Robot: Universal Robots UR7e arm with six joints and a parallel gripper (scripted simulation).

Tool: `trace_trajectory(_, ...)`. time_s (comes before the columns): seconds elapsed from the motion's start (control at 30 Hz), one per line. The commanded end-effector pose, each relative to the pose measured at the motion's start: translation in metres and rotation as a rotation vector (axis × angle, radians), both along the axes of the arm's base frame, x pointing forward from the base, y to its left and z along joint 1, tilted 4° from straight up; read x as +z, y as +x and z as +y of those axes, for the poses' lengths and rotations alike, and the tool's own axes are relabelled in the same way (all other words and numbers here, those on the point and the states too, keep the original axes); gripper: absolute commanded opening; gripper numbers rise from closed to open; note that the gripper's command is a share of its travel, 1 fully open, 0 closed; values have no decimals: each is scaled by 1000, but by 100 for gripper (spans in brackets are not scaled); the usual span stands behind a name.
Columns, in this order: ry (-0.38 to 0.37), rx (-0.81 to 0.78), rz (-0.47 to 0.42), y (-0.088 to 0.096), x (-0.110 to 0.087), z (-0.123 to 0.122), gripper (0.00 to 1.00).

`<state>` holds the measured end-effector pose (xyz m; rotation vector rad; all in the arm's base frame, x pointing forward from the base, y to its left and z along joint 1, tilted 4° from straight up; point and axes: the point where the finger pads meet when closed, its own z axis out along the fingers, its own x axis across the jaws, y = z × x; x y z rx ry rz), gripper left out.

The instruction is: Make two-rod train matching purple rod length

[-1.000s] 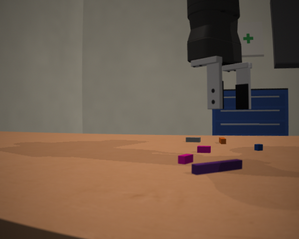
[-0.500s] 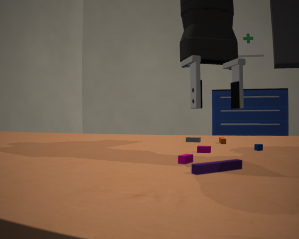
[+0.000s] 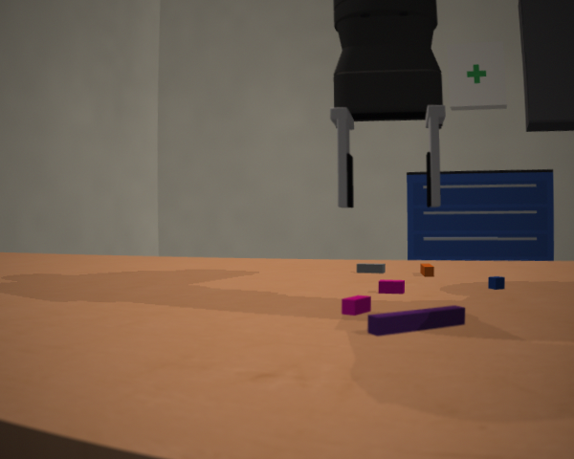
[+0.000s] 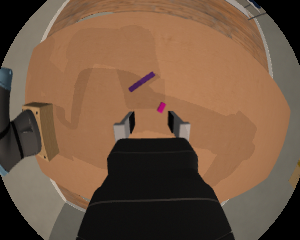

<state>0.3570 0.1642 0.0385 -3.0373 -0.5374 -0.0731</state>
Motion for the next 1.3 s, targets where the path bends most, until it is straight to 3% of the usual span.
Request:
trace_trajectory(0.0,-5,-111,6,4,1,4,100)
trace_trajectory(0.5,6,-399,23,15,2,11,100)
trace_trajectory(1.27,9,-474,28,18,2,13,100)
